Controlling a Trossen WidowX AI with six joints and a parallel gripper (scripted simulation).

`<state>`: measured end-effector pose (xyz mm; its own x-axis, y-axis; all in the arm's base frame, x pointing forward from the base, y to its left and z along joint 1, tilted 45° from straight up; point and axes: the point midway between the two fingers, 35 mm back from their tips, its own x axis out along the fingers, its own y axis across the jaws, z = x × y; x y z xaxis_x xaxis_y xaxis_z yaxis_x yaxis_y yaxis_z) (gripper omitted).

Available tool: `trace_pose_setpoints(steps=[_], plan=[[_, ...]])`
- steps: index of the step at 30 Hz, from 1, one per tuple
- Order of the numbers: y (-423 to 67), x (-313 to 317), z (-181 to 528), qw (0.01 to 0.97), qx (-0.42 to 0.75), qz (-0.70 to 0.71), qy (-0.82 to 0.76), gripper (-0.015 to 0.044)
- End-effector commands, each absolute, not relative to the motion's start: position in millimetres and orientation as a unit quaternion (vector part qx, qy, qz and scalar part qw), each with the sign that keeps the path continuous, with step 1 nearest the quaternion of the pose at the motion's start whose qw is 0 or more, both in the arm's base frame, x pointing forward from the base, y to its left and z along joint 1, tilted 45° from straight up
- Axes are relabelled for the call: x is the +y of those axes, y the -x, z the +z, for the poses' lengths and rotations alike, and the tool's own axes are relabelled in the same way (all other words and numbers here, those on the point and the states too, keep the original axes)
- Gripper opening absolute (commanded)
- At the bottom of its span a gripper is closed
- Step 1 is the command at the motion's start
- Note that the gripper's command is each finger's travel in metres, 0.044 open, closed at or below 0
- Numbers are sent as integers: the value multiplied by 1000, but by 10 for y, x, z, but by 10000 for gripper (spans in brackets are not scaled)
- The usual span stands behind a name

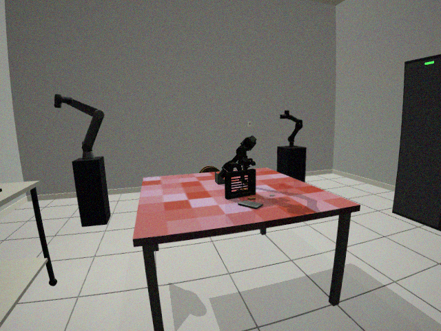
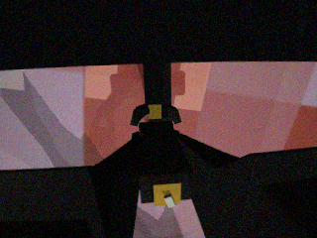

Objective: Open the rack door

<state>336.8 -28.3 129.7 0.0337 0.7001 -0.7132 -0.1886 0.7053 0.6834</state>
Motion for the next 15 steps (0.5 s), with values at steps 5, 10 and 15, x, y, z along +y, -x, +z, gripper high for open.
trace_pose_setpoints(steps=[5,10,15], plan=[[-3353,-266,1273,683,620,323,-213,30],[-3353,-266,1273,683,620,323,-213,14],[-3353,-266,1273,699,590,374,-154,14]])
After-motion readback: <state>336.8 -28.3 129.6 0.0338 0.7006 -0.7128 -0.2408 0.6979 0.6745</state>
